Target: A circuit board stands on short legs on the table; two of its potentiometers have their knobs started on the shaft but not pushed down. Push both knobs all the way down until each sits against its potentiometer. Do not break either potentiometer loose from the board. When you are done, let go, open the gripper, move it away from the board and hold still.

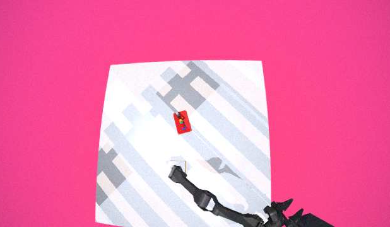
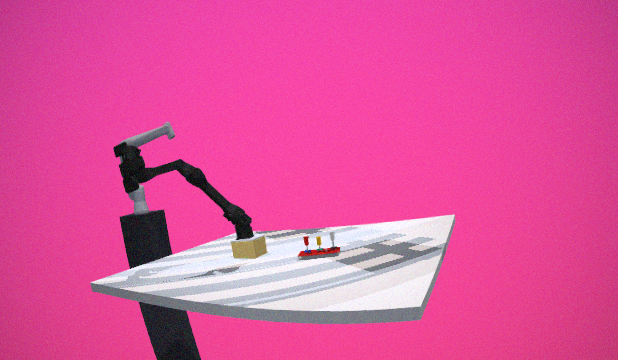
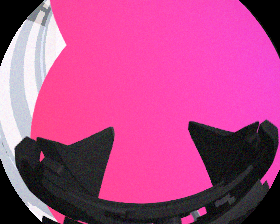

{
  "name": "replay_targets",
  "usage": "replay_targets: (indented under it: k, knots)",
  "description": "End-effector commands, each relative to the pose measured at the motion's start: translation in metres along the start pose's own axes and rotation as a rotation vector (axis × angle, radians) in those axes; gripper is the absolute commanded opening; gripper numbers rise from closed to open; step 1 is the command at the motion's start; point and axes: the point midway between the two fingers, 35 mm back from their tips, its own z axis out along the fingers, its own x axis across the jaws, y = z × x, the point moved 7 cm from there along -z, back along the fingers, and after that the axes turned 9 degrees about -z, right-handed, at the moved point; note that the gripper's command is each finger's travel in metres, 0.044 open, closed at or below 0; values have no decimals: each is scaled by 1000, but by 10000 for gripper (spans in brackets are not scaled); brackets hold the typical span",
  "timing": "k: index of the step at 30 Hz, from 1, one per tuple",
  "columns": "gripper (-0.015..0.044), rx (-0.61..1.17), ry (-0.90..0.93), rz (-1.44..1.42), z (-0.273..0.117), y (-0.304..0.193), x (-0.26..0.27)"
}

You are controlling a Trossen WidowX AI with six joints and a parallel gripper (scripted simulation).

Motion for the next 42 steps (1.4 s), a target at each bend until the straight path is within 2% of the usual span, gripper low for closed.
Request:
replay_targets:
  k: [1,15,28,42]
  knots:
    - [374,-1,1,6,2,1,1]
    - [6,-58,127,410,124,99,52]
    - [0,-115,376,676,195,238,100]
    - [0,-86,671,847,206,369,140]
